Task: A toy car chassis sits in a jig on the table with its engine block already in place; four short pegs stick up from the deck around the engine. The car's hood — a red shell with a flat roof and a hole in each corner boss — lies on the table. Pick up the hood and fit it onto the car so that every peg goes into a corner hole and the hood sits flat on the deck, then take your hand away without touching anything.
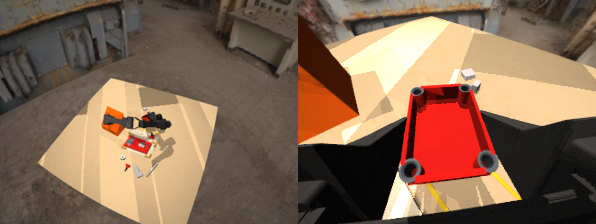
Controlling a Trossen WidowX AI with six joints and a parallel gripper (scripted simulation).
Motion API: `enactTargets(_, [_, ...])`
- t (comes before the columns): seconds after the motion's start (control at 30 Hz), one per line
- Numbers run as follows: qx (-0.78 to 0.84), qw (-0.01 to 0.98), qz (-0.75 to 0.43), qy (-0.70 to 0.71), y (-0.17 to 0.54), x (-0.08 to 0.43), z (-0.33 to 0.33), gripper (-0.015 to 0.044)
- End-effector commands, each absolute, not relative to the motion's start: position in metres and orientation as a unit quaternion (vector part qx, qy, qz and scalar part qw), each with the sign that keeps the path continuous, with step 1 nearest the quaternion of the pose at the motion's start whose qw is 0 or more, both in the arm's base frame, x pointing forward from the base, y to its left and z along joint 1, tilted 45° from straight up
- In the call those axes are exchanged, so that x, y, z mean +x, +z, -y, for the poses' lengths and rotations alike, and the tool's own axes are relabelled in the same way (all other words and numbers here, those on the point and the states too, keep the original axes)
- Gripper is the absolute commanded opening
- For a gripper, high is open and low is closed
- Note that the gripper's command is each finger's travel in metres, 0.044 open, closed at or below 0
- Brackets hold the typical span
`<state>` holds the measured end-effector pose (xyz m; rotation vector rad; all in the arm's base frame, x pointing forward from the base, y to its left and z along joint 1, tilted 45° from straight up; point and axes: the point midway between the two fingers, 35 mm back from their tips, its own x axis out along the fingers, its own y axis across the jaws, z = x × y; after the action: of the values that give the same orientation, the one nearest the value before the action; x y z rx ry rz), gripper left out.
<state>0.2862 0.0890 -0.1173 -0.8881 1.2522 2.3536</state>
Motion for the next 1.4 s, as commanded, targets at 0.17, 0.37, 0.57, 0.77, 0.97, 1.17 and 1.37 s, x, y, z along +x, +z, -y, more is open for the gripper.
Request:
enactTargets(0.17, [-0.296,0.188,-0.496,0.794,-0.1171,0.2859,-0.0896,0.0])
enactTargets(0.37, [-0.285,0.205,-0.541,0.764,-0.1173,0.286,-0.0894,0.0])
enactTargets(0.57, [-0.272,0.221,-0.585,0.731,-0.1174,0.286,-0.0893,0.0])
enactTargets(0.77, [-0.259,0.237,-0.627,0.696,-0.1175,0.286,-0.0892,0.0])
enactTargets(0.97, [-0.245,0.252,-0.667,0.658,-0.1176,0.2861,-0.0891,0.0])
enactTargets(1.17, [-0.229,0.266,-0.704,0.617,-0.1176,0.2861,-0.0891,0.0])
enactTargets(1.37, [-0.213,0.279,-0.739,0.575,-0.1176,0.2861,-0.0891,0.0])
